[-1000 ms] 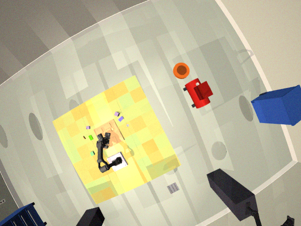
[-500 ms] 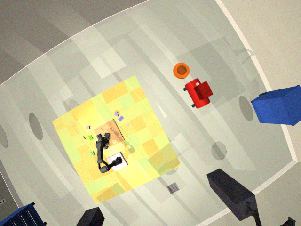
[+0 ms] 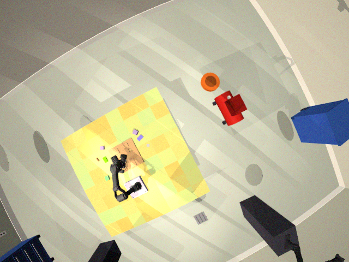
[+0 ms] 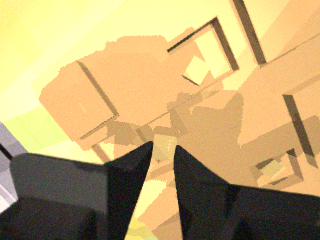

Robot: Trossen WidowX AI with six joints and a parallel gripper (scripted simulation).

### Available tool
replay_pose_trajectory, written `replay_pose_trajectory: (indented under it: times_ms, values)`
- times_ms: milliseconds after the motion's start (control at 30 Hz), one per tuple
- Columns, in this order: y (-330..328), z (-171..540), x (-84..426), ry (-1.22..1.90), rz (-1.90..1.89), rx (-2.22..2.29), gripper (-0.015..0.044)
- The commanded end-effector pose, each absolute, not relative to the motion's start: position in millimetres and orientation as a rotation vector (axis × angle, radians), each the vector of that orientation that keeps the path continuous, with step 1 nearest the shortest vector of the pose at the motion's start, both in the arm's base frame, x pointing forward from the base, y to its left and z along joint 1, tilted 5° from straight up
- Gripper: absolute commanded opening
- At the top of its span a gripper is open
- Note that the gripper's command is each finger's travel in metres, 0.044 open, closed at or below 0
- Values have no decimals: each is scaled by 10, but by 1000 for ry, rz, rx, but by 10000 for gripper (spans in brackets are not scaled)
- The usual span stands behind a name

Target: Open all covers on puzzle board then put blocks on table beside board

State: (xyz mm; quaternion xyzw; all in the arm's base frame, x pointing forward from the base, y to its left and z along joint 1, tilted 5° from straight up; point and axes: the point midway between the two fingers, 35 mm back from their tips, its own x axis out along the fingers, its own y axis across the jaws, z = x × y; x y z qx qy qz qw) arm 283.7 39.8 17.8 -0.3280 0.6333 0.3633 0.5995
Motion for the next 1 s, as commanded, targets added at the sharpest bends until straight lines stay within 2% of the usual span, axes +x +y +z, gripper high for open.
replay_pose_trajectory:
  times_ms: [0, 967]
  values:
    - [396, 255, 2854, 1465, 835, -761, 80]
    - [412, 812, 2880, 1465, 834, -761, 80]
